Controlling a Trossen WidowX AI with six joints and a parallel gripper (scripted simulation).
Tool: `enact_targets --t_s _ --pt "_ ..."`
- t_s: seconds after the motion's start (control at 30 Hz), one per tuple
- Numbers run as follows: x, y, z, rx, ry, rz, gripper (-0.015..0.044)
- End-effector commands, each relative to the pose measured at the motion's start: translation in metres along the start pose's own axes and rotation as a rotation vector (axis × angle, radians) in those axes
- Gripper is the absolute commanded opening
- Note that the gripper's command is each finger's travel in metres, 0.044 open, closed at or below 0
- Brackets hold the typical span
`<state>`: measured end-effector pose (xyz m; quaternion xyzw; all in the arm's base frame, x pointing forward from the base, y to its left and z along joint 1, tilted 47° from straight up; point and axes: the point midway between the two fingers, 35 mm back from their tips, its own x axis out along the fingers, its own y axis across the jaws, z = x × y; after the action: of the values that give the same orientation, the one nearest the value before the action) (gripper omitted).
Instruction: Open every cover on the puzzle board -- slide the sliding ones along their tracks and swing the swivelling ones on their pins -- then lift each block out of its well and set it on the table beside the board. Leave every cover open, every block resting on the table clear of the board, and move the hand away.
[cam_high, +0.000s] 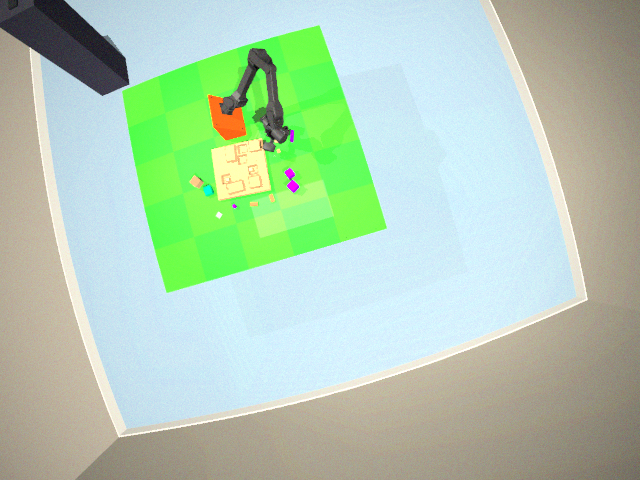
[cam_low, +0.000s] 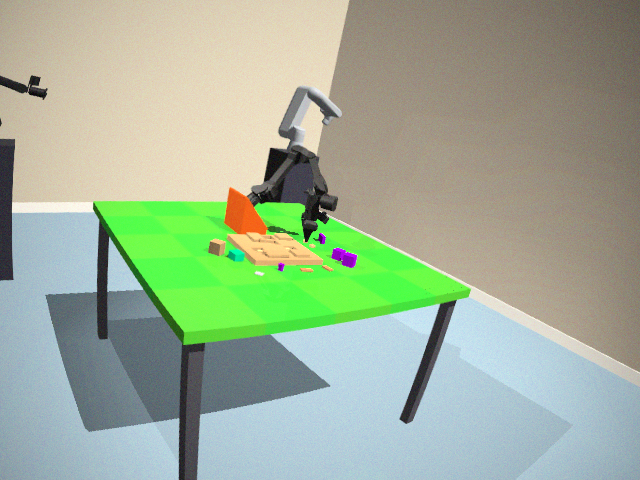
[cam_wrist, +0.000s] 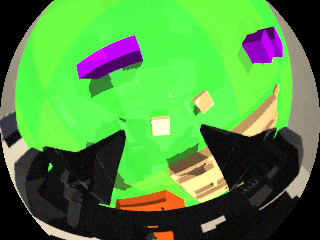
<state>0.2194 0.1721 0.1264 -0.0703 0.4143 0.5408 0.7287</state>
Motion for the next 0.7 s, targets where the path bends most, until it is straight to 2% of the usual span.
enact_targets --t_s 0.0,0.63,0.67 --pt "-0.010 -0.001 0.002 -0.007 -0.003 -0.002 0.0440" --pt "-0.066 0.002 0.000 0.001 -0.002 0.000 0.0440" --pt "-0.066 0.001 0.000 0.000 -0.002 0.000 0.0414"
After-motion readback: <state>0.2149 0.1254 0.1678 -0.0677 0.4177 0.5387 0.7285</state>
